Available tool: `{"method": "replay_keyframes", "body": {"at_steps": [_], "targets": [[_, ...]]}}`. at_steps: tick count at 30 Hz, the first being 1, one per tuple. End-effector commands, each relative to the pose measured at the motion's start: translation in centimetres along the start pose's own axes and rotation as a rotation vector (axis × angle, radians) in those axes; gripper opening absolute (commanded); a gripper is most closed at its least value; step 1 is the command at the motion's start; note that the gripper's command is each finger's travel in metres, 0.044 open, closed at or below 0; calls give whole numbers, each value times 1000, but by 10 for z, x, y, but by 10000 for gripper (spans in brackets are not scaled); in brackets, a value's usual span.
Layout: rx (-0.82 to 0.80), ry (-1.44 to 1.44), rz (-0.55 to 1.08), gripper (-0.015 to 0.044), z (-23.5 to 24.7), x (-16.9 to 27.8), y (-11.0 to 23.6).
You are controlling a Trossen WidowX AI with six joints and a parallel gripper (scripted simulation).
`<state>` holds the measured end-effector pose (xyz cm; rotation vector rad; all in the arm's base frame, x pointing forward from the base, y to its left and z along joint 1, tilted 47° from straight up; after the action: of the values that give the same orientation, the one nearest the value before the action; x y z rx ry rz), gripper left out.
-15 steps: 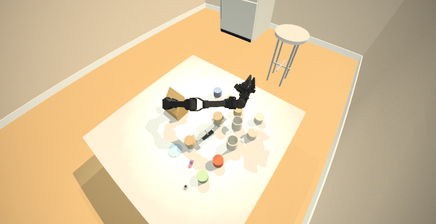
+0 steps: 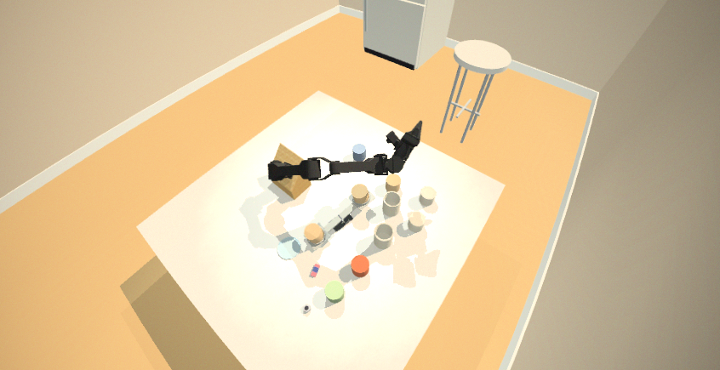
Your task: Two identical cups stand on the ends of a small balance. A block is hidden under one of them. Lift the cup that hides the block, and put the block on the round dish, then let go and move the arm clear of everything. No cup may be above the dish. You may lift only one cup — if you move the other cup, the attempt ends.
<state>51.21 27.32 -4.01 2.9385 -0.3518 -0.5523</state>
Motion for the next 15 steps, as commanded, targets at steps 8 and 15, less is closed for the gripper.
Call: {"method": "replay_keyframes", "body": {"at_steps": [8,15], "targets": [[-75,-315,130,440,2,-15,-12],[-122,-523,238,440,7,-25,-16]]}}
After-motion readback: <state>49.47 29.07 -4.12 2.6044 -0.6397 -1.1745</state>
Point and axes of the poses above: the point midway between the two fingers, 35 mm back from their tips, its own y axis back along the fingers, its own z axis across the jaws, x = y × z, the point moved 5 cm from there along y, back along the fingers, and after that the axes turned 2 degrees about -y, right-handed, at the moved point
